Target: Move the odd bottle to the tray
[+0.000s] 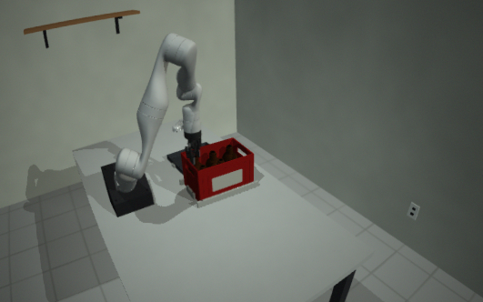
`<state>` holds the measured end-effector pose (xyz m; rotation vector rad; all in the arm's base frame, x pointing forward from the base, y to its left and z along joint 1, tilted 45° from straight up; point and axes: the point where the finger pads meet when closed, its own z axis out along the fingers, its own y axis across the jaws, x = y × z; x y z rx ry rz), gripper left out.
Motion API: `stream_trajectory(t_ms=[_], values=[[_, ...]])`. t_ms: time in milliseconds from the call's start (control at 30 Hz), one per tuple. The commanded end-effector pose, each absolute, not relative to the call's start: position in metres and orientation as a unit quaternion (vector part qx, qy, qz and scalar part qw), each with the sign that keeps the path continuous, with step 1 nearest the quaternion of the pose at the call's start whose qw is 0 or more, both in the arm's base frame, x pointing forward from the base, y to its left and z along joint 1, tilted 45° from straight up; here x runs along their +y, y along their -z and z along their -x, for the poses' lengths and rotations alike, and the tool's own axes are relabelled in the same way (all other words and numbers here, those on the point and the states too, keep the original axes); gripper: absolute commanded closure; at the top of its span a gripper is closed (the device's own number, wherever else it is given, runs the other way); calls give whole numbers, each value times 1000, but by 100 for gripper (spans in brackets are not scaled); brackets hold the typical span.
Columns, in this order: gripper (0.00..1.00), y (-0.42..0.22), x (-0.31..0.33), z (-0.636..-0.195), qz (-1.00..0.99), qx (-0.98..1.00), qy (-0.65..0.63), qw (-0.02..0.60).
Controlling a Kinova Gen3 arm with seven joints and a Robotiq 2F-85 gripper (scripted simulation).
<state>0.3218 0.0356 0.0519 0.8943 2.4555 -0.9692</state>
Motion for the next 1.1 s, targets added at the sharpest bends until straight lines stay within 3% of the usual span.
stream_trajectory(t_ms=[0,233,267,1067], values=[[36,-52,36,-322,-316,867,342,177],[36,-52,36,-322,-316,867,342,177],[100,-52,36,-322,-316,867,342,177],[100,-52,36,-322,-316,867,342,177]])
